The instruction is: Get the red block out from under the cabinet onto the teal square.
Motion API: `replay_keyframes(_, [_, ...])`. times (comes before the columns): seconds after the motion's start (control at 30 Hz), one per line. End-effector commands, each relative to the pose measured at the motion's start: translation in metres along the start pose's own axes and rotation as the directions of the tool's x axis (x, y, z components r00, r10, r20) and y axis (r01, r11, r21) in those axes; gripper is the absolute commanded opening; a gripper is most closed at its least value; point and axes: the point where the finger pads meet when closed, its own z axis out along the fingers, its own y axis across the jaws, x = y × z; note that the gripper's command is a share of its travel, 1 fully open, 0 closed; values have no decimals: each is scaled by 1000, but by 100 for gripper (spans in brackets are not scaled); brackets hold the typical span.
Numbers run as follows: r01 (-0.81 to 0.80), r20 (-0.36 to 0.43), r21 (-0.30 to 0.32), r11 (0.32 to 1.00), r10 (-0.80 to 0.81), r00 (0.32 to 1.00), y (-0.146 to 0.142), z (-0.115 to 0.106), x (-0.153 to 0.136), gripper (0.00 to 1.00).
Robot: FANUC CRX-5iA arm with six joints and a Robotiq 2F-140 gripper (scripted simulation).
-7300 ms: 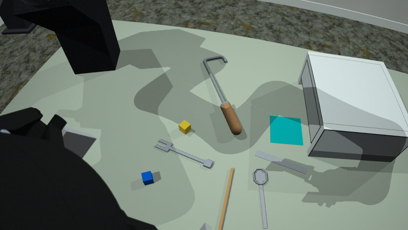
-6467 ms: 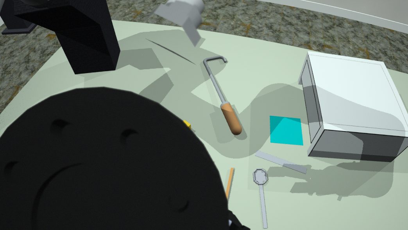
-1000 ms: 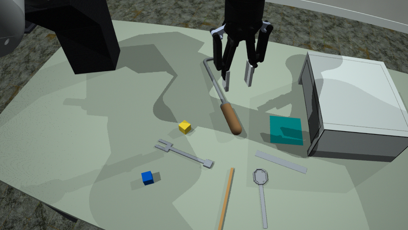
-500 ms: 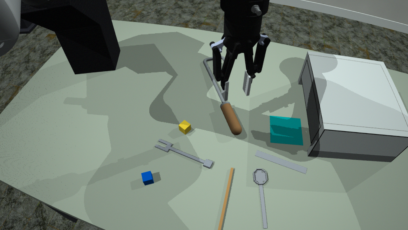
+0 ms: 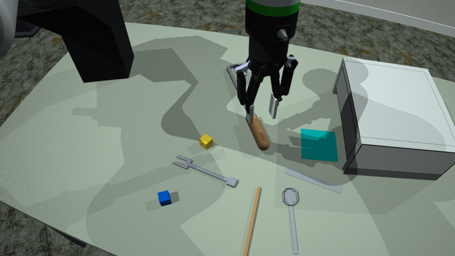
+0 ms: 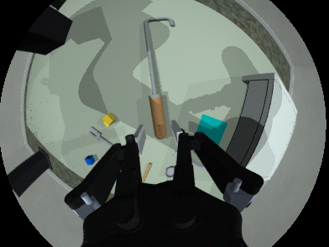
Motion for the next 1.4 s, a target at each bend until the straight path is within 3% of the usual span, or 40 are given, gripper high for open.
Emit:
replay_keyframes(0.0, [-1, 2, -2, 1000, 1, 1000, 1, 10, 0, 35])
replay_keyframes(0.47, [-1, 2, -2, 1000, 1, 1000, 1, 30, 0, 35])
replay_keyframes(1.37, [-1, 2, -2, 1000, 1, 1000, 1, 31, 0, 35])
